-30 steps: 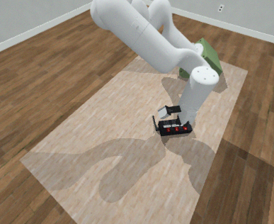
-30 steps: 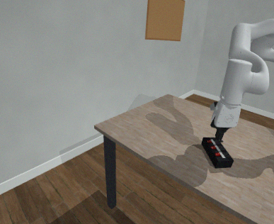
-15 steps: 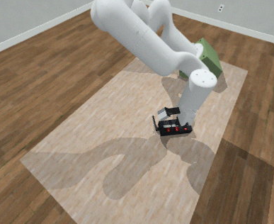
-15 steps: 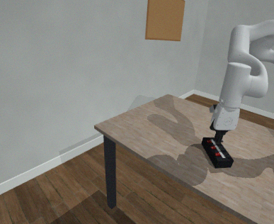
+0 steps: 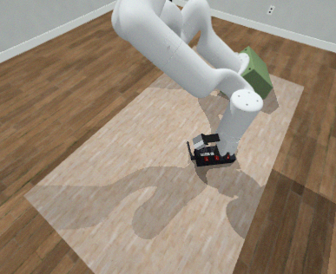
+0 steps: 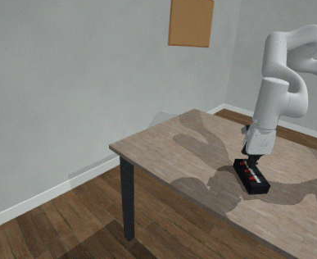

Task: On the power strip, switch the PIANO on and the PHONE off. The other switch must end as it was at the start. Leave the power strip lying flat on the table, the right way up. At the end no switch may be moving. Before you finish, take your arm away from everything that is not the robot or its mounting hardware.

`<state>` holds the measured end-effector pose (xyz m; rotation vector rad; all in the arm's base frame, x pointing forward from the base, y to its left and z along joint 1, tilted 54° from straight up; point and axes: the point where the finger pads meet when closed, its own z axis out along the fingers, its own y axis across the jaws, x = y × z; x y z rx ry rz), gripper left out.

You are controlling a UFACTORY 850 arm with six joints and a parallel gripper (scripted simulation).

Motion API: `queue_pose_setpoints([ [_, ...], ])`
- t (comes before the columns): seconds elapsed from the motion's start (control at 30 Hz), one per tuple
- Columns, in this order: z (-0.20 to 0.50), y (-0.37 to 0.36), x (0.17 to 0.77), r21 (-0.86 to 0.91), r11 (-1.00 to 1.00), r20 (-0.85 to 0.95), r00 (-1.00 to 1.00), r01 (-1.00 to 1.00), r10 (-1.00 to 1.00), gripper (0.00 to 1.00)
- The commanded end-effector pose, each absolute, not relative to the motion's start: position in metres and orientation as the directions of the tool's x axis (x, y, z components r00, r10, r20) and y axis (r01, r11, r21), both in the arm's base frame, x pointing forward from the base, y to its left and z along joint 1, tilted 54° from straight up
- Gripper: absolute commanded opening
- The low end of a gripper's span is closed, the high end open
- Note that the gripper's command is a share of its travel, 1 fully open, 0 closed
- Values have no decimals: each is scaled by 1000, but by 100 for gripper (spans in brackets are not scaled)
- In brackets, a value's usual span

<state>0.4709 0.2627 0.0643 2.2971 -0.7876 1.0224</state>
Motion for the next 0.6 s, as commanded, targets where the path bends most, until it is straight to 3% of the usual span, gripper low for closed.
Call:
queue_pose_setpoints([
  [0.0, 62, 261, 473, 204, -708, 779, 550, -676, -301, 0],
  [0.57, 58, 256, 477, 204, -708, 779, 550, -676, -301, 0],
])
